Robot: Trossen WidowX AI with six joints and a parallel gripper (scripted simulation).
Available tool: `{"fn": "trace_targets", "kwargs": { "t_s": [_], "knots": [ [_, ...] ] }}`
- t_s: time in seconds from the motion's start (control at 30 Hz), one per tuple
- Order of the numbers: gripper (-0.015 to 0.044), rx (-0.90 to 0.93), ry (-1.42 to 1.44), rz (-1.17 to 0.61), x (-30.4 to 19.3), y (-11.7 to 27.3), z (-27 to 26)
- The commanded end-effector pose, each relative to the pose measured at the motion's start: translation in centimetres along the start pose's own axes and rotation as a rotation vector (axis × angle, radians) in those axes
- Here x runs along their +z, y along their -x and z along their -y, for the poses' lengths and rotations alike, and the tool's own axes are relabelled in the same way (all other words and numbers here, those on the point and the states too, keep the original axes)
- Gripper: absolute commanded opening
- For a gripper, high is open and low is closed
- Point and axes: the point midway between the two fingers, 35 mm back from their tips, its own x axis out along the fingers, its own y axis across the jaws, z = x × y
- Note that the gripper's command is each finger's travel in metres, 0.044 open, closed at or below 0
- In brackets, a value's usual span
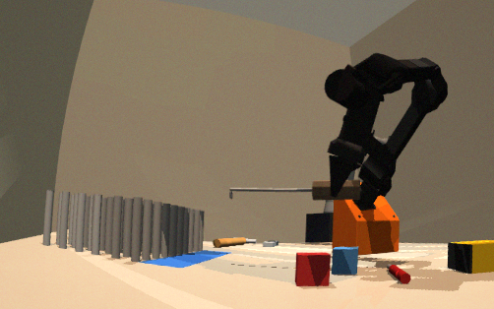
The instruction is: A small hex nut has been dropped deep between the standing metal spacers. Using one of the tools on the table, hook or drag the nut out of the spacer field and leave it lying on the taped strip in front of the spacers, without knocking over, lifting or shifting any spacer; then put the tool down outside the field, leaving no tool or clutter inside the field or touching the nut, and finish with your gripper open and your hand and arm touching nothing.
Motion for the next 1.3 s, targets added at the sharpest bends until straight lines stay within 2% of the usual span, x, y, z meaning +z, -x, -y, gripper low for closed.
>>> {"fn": "trace_targets", "kwargs": {
  "t_s": [0.0, 1.07, 1.27],
  "knots": [
    [0.0, -0.017, 0.009, 0.01, -1.4, -0.2, -0.5],
    [0.0, -0.241, 0.101, -0.007, -11.7, -0.1, -6.5],
    [0.0, -0.233, 0.103, -0.007, -11.6, -2.2, -6.0]
  ]
}}
